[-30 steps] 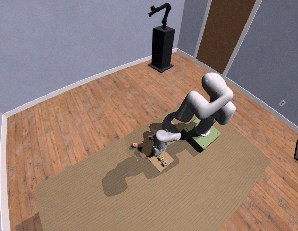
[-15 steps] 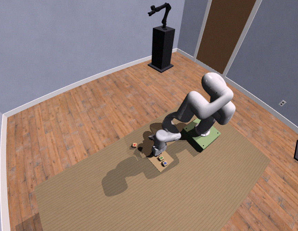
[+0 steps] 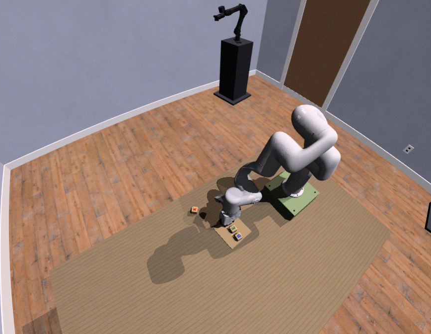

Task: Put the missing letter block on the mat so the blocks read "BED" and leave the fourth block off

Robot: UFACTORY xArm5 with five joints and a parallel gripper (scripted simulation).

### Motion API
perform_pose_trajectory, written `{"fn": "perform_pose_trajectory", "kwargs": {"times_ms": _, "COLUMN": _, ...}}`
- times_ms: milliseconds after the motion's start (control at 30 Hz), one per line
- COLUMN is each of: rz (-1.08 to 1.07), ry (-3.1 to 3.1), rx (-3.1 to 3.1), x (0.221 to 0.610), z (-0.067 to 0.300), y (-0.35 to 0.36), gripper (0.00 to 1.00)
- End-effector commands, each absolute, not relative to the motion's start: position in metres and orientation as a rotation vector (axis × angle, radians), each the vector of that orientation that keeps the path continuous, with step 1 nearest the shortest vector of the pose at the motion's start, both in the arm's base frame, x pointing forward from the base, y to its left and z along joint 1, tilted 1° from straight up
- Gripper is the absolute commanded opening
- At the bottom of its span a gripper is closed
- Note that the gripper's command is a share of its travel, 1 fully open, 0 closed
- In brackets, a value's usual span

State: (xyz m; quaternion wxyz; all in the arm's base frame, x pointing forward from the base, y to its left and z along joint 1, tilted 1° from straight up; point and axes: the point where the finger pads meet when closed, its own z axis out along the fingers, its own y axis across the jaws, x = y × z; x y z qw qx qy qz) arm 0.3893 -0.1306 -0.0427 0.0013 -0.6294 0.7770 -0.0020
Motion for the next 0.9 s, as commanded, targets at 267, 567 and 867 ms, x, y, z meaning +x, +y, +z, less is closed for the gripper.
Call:
{"fn": "perform_pose_trajectory", "kwargs": {"times_ms": 267, "rz": -0.011, "ry": 2.438, "rx": -1.975, "x": 0.39, "z": -0.024, "y": -0.131, "gripper": 0.47}}
{"fn": "perform_pose_trajectory", "kwargs": {"times_ms": 567, "rz": -0.011, "ry": 2.438, "rx": -1.975, "x": 0.39, "z": 0.013, "y": -0.131, "gripper": 0.47}}
{"fn": "perform_pose_trajectory", "kwargs": {"times_ms": 867, "rz": -0.011, "ry": 2.438, "rx": -1.975, "x": 0.39, "z": 0.046, "y": -0.132, "gripper": 0.47}}
